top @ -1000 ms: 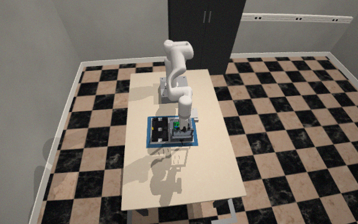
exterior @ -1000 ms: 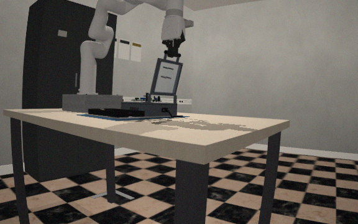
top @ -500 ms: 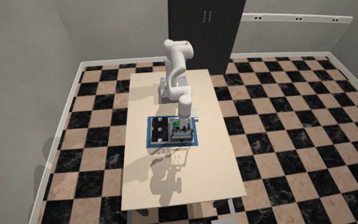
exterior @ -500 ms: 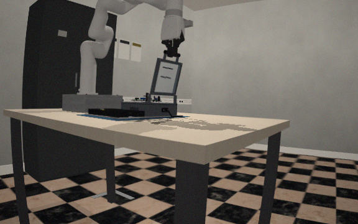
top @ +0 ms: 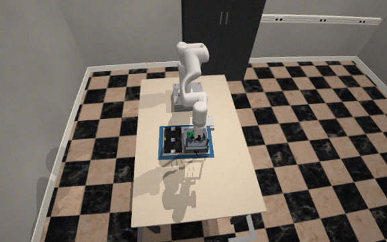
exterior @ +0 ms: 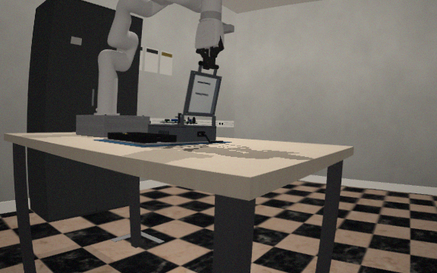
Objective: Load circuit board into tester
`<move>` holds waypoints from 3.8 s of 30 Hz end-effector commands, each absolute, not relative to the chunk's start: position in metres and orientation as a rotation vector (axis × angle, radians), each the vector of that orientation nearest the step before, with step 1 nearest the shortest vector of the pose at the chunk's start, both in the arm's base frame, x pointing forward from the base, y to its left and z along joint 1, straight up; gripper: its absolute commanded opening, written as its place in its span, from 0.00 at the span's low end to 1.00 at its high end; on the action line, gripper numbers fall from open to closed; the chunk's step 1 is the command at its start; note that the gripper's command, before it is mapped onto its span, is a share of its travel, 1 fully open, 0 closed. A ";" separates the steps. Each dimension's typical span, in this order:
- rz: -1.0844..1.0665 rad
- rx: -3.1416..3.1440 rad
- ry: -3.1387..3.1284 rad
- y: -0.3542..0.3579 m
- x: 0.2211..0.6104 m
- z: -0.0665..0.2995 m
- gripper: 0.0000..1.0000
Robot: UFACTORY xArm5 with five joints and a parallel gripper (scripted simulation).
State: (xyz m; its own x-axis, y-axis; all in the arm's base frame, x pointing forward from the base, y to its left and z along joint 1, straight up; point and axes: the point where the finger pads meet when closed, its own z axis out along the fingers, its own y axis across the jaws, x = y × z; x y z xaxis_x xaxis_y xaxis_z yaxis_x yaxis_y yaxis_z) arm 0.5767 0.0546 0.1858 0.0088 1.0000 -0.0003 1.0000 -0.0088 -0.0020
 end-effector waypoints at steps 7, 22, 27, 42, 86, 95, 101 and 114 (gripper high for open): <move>-0.002 -2.232 -2.213 0.055 0.572 0.189 0.00; -0.002 -2.232 -2.213 0.055 0.561 0.190 0.00; -0.002 -2.232 -2.213 0.055 0.555 0.191 0.00; -0.002 -2.232 -2.213 0.055 0.540 0.191 0.00; -0.002 -2.232 -2.212 0.056 0.479 0.181 0.00; -0.002 -2.232 -2.212 0.056 0.462 0.174 0.00; -0.002 -2.232 -2.212 0.056 0.455 0.170 0.00; -0.002 -2.232 -2.212 0.056 0.432 0.156 0.00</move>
State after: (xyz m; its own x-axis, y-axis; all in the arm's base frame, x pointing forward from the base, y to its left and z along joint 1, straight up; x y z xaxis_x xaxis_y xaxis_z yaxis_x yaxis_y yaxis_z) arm 0.4356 0.0558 0.1577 0.0086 1.0000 -0.0004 1.0000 -0.0086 -0.0024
